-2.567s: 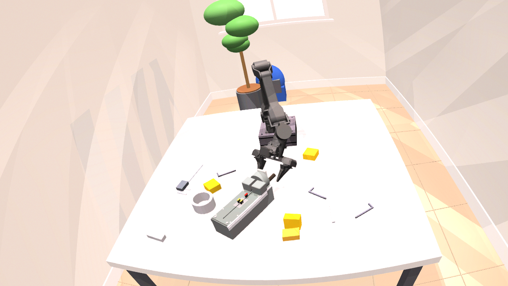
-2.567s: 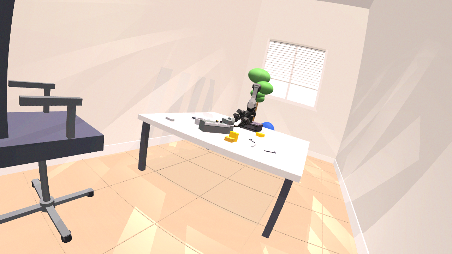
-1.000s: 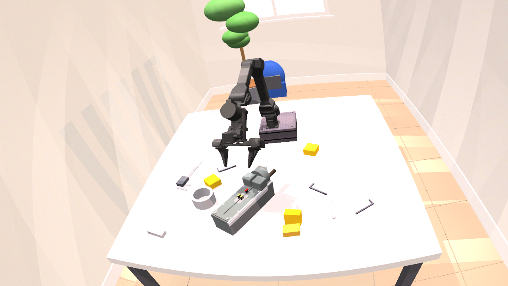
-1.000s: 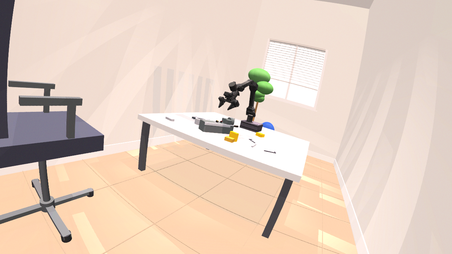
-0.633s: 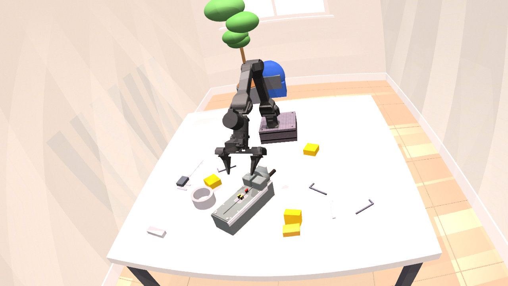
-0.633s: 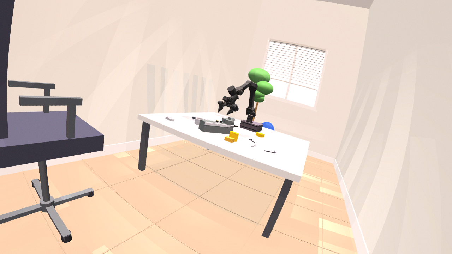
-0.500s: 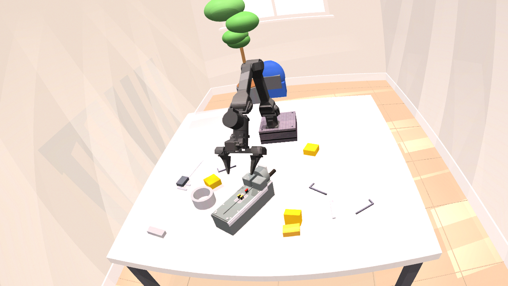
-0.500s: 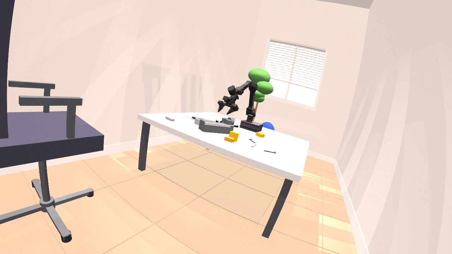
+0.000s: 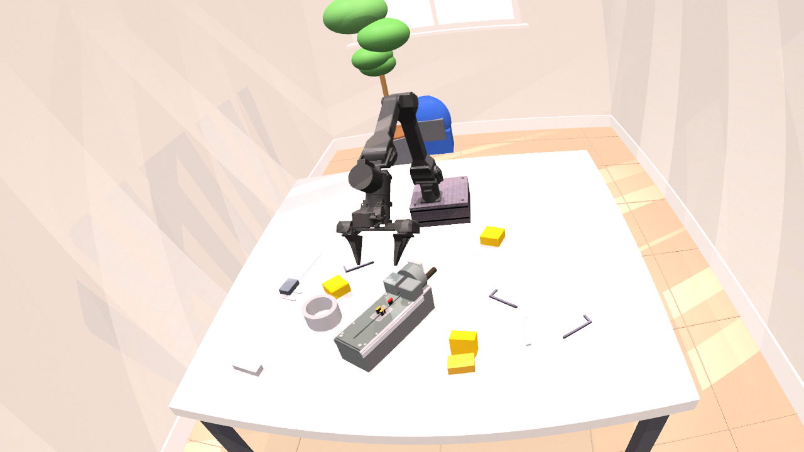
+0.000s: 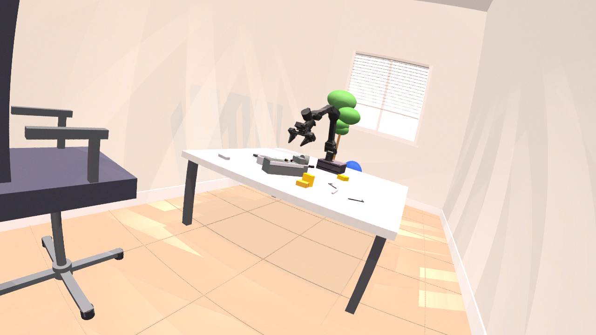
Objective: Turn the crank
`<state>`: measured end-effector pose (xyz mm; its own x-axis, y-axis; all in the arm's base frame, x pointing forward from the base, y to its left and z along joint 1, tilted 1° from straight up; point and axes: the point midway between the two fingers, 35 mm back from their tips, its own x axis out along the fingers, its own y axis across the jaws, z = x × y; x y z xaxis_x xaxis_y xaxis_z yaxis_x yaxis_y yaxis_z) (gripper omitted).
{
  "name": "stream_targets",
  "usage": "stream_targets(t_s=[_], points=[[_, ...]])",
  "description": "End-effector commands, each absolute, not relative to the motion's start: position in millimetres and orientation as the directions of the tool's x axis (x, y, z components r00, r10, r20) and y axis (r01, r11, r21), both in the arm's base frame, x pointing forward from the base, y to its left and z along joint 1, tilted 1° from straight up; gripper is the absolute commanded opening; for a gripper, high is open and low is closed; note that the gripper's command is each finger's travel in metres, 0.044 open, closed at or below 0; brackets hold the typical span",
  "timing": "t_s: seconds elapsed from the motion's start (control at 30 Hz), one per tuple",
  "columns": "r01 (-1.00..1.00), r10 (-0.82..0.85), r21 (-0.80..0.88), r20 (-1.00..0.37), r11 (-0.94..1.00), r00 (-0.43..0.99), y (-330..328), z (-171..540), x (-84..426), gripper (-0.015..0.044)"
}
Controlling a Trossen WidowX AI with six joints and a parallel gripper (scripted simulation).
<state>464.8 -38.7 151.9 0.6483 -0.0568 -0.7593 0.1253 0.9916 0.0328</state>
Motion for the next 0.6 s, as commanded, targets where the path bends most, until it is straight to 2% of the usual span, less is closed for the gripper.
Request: stream_targets(t_s=[0.0, 0.57], points=[[0.128, -0.06, 0.033, -0.748, 0.991, 0.661, -37, 170, 464, 0.044], [0.412, -0.281, 0.012, -0.713, 0.911, 0.643, 39, 160, 387, 0.044]])
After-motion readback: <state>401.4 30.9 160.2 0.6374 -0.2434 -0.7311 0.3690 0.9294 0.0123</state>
